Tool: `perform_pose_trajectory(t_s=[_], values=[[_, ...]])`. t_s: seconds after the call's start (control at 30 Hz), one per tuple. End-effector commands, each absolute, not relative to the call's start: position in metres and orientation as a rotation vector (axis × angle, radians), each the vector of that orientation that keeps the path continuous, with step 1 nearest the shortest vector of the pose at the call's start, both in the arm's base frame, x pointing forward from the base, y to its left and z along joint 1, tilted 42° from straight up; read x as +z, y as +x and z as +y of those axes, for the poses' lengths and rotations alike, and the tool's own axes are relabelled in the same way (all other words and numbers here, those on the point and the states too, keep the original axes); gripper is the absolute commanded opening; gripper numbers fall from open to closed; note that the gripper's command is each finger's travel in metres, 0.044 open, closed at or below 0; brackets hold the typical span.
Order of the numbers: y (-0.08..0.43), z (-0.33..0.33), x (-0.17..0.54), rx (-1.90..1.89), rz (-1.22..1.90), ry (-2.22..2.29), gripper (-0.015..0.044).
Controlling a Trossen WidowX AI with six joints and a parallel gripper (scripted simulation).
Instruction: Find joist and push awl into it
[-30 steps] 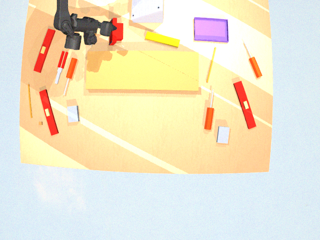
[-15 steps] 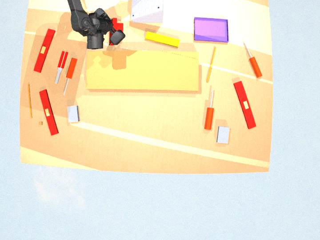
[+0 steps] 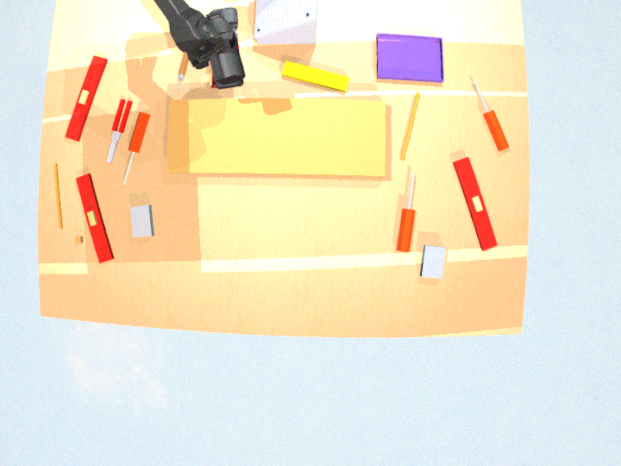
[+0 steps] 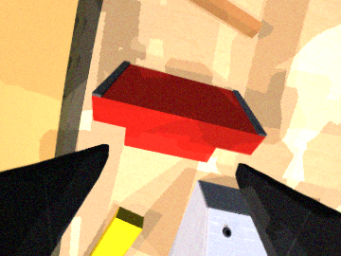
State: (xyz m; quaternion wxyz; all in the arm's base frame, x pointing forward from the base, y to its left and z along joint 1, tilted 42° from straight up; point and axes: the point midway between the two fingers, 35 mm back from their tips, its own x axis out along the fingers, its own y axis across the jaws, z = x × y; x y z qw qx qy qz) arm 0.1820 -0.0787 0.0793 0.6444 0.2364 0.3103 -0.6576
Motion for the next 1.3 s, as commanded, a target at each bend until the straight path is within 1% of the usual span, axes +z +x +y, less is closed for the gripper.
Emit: perform_pose_trajectory(t_s=[0.0, 0.37, 1.27], values=[[0.182, -0.077, 0.076, -1.516, 0.582, 0.574, 0.044], [0.181, -0.077, 0.075, -1.516, 0.583, 0.574, 0.044], [0.181, -0.106, 0.044, -1.515, 0.582, 0.574, 0.044]])
